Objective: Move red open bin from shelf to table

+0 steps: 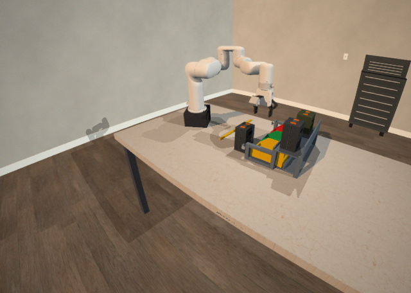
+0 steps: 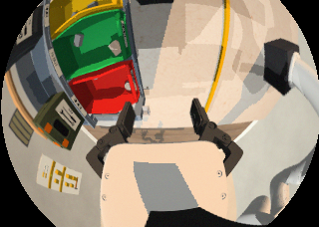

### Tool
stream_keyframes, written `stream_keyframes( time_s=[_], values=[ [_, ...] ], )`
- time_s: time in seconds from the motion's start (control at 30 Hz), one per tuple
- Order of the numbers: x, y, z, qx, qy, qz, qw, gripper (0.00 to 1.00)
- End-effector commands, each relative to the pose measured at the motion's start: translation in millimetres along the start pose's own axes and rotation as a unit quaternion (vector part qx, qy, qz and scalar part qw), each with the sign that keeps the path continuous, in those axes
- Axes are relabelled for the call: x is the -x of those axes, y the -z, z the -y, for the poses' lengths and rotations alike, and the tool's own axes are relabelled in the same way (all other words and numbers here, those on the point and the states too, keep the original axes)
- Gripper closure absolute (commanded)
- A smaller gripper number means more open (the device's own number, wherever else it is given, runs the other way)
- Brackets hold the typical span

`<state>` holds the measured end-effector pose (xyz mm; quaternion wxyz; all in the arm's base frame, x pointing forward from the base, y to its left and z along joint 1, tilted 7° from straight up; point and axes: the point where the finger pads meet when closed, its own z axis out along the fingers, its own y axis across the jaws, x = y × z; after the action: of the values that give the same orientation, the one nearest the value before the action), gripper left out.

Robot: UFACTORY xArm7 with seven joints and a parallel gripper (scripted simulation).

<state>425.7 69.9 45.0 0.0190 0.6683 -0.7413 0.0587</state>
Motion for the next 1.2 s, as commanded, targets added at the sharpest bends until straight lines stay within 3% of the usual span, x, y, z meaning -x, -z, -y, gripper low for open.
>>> stream_keyframes(
  time_s=[0.0,0.37,0.53,1.17],
  values=[
    [6,1,43,-0.001,0.0,0.001,1.0,0.0],
    [6,1,43,-0.001,0.0,0.001,1.0,0.0],
    [13,0,91,-0.001,0.0,0.0,1.0,0.0],
    [12,0,82,-0.001,0.0,0.0,1.0,0.0]
  ],
)
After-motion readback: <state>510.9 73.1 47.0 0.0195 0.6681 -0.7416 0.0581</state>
